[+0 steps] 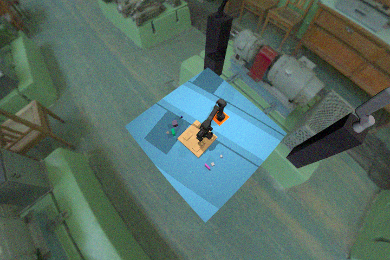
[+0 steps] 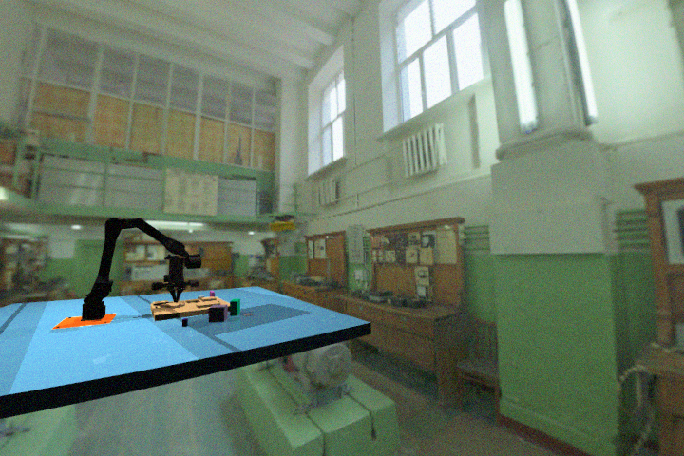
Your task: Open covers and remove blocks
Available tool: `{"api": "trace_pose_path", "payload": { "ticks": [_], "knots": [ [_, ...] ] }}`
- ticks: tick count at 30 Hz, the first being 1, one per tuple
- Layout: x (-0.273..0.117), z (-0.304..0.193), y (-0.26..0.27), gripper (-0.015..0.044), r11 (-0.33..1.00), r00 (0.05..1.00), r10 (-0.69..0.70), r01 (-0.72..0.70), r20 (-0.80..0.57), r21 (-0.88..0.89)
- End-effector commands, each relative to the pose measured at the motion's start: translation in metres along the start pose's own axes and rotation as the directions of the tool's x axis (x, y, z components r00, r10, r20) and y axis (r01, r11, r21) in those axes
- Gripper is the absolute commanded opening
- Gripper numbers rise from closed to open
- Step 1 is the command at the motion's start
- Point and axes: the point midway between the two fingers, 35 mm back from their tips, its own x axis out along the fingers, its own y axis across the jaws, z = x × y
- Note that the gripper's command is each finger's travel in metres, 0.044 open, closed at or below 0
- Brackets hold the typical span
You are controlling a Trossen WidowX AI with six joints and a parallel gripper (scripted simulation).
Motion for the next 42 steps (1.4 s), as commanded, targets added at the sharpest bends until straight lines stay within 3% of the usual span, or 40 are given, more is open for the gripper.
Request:
{"api": "trace_pose_path", "payload": {
  "ticks": [1,42],
  "knots": [
    [0.002,-0.002,0.007,0.0,1.0,1.0,0.008,-0.008,-0.004,0.003],
    [0.002,-0.022,0.048,0.0,1.0,1.0,0.012,-0.012,-0.006,0.003]
  ]
}}
